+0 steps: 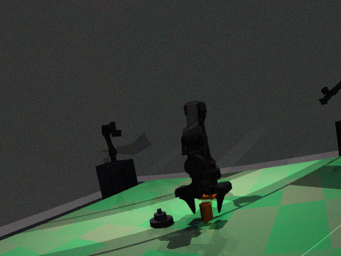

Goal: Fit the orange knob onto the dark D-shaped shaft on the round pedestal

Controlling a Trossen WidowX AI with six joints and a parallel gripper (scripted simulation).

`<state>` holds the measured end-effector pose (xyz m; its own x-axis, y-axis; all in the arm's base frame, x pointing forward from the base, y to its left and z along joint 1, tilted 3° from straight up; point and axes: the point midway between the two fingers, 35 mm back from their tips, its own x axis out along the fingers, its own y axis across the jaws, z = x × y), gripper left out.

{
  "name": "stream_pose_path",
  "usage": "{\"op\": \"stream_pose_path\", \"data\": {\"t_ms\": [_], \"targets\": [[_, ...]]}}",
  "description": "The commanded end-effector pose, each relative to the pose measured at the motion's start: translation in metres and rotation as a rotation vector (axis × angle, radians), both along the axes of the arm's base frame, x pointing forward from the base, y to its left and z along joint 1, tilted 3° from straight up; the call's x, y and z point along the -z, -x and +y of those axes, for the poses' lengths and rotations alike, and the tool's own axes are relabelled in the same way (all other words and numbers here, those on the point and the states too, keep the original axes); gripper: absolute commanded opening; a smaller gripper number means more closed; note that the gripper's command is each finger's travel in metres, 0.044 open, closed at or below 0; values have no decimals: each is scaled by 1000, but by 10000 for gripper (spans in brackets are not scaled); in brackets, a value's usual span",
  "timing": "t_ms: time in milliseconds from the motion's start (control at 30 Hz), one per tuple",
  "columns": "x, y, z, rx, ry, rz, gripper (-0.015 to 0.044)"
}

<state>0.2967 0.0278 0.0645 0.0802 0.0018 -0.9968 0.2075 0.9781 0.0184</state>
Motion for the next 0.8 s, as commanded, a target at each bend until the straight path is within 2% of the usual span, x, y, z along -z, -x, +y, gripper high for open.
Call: {"op": "stream_pose_path", "data": {"t_ms": [0, 267, 600, 767], "targets": [[7, 1, -1, 4, 5, 1, 440], [17, 1, -1, 4, 5, 1, 440], [17, 1, -1, 4, 5, 1, 177], [17, 1, -1, 4, 5, 1, 144]]}}
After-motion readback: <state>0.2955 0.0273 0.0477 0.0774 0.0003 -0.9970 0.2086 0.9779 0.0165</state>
